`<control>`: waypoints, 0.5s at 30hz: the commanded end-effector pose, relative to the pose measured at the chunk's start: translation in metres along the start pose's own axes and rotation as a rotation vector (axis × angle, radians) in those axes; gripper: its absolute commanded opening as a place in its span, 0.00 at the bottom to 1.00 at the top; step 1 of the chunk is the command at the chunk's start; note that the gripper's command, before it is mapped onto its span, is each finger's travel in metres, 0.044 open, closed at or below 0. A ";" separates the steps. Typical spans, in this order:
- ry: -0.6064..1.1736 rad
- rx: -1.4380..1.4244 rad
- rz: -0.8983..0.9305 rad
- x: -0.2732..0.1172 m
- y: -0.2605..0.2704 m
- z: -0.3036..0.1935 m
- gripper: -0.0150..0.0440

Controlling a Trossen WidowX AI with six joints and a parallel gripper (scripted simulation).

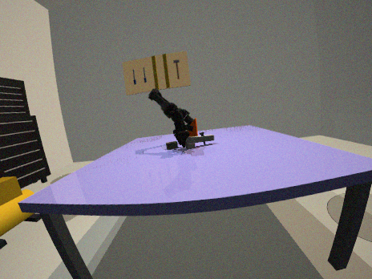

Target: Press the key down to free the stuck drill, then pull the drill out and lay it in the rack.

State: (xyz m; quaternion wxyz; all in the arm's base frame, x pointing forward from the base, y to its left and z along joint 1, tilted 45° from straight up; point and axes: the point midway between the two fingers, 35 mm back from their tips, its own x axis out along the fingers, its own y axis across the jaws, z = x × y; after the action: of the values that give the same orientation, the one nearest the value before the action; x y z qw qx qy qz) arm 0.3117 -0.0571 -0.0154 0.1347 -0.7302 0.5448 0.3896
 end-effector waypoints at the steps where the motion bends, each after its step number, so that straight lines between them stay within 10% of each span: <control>1: 0.000 0.001 -0.001 0.000 0.000 0.000 0.87; 15: 0.000 0.001 -0.001 0.000 0.000 0.000 0.28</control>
State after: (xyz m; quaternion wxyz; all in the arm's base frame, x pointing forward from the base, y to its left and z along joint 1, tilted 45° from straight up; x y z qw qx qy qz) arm 0.3116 -0.0570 -0.0154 0.1345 -0.7303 0.5447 0.3897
